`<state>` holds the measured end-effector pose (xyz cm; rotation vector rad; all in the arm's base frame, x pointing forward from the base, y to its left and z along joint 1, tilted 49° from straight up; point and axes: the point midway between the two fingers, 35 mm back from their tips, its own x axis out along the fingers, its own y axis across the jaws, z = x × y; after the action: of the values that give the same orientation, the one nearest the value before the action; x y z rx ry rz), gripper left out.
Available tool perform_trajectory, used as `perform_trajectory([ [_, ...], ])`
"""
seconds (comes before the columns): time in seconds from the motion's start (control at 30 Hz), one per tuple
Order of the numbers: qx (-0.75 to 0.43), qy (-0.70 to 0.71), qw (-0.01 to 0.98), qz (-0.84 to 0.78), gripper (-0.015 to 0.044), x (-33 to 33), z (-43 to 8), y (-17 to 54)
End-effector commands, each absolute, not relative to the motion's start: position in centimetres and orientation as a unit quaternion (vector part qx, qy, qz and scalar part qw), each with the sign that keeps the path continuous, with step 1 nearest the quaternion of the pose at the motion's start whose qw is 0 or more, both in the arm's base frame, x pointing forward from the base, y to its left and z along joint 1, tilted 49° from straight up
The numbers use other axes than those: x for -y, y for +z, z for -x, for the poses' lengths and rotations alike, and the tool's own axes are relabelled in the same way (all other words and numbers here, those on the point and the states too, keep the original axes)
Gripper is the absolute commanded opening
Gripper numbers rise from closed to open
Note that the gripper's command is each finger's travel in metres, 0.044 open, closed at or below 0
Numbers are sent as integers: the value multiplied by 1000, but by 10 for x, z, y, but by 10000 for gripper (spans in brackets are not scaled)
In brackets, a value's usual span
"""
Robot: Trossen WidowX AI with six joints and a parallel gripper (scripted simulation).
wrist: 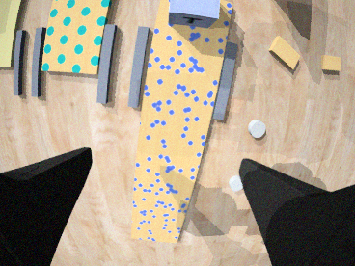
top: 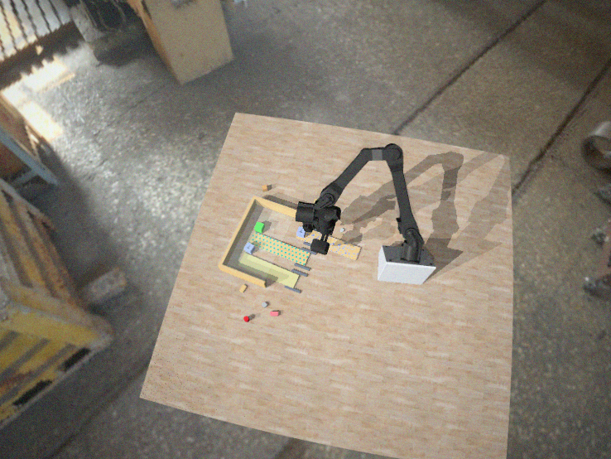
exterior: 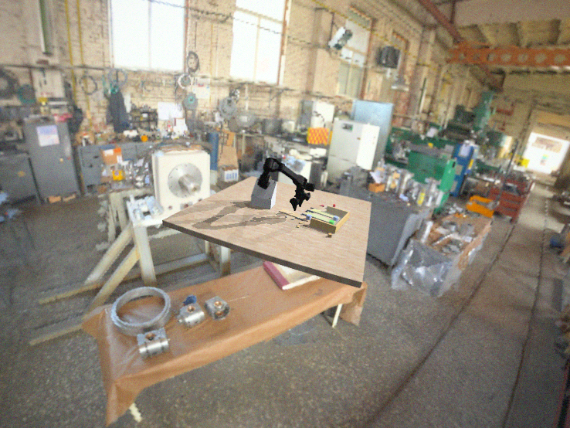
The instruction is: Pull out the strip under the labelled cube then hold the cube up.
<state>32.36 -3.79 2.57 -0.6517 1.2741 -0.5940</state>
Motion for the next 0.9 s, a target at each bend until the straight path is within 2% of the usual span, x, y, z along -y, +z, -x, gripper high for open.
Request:
perform_trajectory([
  [0.0,-574,-269,714,297,440,36,-338,30],
  [0.8,-573,-269,715,296,440,24,-419,58],
  [0.87,-573,-269,715,296,387,25,-419,57],
])
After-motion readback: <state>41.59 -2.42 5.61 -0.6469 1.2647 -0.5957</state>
